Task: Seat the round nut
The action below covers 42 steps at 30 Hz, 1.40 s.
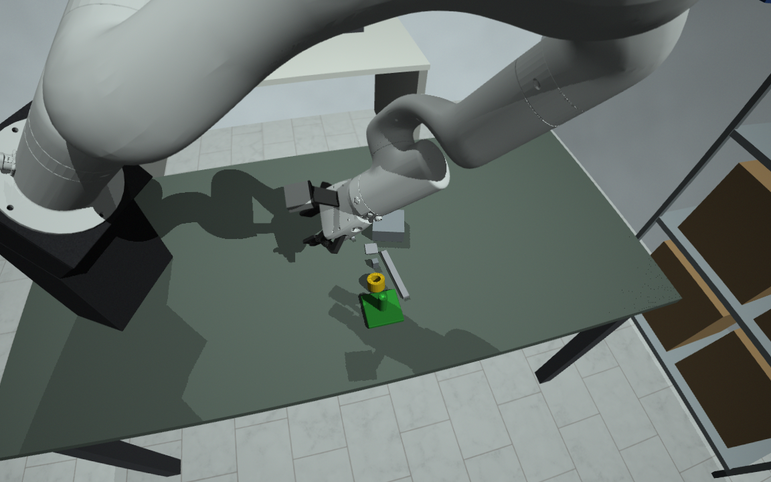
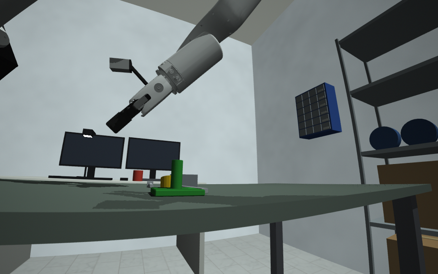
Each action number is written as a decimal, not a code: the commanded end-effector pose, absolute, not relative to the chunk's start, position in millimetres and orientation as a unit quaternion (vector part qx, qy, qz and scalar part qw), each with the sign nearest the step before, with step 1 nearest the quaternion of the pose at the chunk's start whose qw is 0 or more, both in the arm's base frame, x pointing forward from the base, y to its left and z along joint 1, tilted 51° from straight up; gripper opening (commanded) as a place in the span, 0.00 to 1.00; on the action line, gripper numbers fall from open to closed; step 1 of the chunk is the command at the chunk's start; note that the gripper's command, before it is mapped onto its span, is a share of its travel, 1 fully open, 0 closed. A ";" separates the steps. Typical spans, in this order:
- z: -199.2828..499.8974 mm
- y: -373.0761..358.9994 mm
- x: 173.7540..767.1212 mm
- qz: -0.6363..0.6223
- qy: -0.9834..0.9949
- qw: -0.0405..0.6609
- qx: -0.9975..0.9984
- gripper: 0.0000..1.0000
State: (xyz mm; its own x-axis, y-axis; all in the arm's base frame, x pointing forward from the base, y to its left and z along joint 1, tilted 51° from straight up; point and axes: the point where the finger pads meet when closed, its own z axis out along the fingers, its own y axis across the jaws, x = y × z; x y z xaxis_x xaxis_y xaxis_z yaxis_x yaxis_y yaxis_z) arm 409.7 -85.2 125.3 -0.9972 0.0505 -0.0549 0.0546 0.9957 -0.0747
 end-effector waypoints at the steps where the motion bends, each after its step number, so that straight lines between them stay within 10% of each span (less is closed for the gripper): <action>1: 129.4 -80.9 445.1 -0.012 0.985 0.095 0.144 0.60; 26: 201.3 -173.0 509.3 0.092 0.603 0.415 0.675 0.60; 42: 202.4 -174.6 509.1 0.093 0.592 0.421 0.681 0.60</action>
